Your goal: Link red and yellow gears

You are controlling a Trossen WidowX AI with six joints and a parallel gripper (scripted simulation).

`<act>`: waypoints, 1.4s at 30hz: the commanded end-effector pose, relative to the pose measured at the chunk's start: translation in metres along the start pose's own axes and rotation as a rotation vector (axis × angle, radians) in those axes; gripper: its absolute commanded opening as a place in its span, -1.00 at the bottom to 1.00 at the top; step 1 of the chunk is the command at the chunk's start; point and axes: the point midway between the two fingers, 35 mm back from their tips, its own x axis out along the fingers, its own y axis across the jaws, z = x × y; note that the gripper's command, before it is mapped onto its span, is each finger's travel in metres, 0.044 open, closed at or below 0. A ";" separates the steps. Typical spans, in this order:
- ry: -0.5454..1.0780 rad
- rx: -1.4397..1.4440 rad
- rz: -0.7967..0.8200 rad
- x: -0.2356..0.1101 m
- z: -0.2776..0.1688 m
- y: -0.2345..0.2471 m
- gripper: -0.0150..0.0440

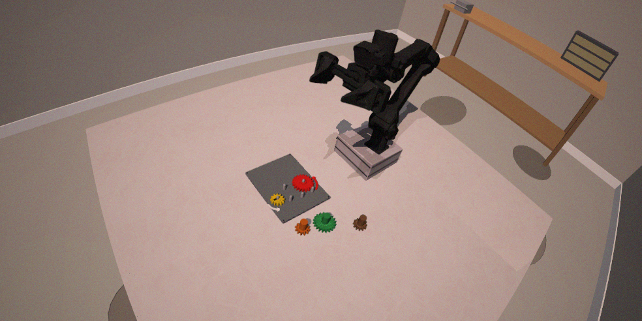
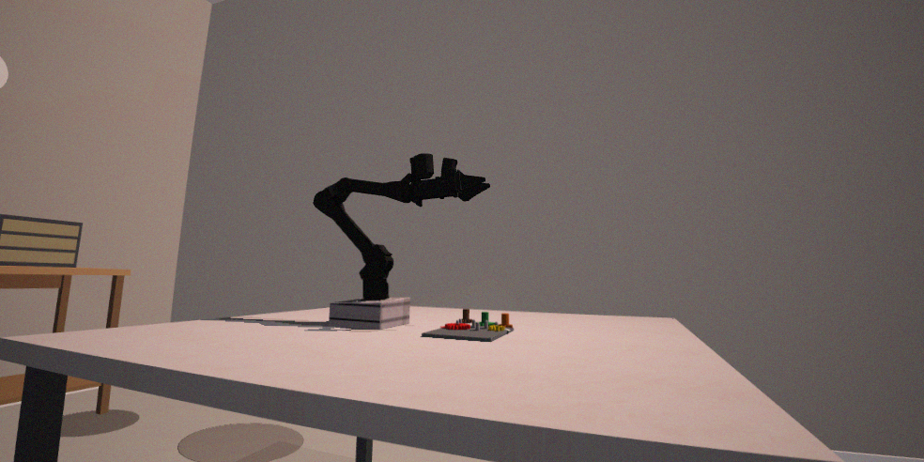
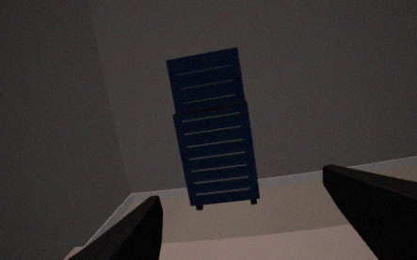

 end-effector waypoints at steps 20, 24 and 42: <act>1.296 0.705 -0.505 0.021 -0.260 0.060 1.00; 1.471 0.752 -0.770 -0.001 -0.293 0.067 1.00; 1.495 0.755 -0.817 -0.009 -0.313 0.074 1.00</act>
